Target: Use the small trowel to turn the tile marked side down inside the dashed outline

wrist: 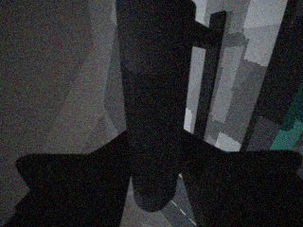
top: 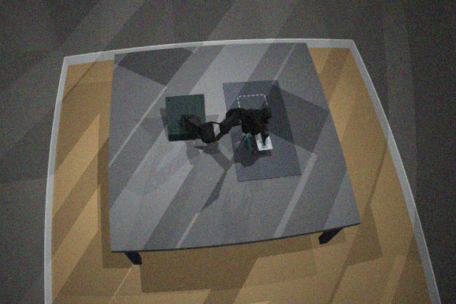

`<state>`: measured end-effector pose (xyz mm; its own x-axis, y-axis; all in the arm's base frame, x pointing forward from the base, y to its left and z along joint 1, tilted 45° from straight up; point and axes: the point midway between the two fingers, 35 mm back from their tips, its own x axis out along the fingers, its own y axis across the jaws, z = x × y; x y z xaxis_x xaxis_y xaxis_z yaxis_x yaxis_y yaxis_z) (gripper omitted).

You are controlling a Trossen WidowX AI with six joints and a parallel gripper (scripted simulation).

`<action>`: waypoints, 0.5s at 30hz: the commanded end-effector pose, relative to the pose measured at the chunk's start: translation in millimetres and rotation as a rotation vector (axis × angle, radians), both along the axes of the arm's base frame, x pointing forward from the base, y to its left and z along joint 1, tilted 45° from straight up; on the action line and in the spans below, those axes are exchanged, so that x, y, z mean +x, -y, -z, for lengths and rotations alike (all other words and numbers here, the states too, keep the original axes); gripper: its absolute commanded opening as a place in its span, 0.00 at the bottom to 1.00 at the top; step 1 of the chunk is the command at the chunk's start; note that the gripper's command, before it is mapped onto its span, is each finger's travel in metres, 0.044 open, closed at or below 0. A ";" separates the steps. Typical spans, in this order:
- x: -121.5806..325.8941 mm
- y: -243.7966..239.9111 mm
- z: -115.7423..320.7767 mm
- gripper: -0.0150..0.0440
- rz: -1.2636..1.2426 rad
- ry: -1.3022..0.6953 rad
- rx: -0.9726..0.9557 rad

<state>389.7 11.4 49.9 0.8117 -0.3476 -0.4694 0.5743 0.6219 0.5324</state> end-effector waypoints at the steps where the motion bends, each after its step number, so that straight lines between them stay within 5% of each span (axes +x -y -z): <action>1: 1.1 -15.6 -0.6 0.25 -0.011 0.011 0.010; 15: -3.6 -47.5 26.2 0.25 -0.011 0.011 0.012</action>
<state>384.9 50.6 26.6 0.8125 -0.3403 -0.4734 0.5718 0.6234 0.5332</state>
